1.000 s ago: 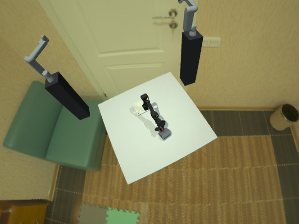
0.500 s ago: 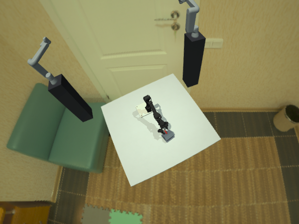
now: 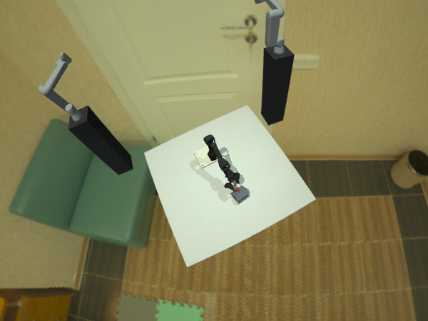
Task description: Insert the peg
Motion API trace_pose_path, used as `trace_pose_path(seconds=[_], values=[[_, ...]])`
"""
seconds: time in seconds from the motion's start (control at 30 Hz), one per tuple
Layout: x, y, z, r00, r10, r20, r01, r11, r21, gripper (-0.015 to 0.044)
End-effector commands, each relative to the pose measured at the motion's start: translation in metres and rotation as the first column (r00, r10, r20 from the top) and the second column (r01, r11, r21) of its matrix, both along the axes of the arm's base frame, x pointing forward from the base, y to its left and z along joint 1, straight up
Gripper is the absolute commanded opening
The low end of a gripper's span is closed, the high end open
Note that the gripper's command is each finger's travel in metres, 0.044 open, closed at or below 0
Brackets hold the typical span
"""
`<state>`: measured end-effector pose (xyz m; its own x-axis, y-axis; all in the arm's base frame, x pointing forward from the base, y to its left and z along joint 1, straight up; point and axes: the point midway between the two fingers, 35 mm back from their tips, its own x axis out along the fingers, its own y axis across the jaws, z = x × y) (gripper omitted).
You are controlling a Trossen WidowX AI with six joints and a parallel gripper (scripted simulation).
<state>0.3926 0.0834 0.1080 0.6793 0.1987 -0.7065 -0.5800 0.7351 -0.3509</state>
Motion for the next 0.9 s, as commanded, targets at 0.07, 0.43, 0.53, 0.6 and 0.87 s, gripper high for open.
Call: trace_pose_path(seconds=[0.07, 0.43, 0.53, 0.6, 0.87], values=[[-0.006, -0.002, 0.009, 1.0, 0.002, 0.004, -0.002, 1.0, 0.001, 0.044], [-0.015, -0.005, 0.02, 1.0, 0.001, 0.003, -0.001, 1.0, 0.0, 0.044], [-0.018, -0.006, 0.023, 1.0, 0.0, 0.002, 0.0, 1.0, 0.0, 0.044], [-0.02, -0.006, 0.025, 1.0, 0.0, 0.002, 0.0, 1.0, 0.0, 0.044], [-0.027, -0.008, 0.033, 1.0, -0.001, 0.001, 0.001, 1.0, 0.0, 0.044]])
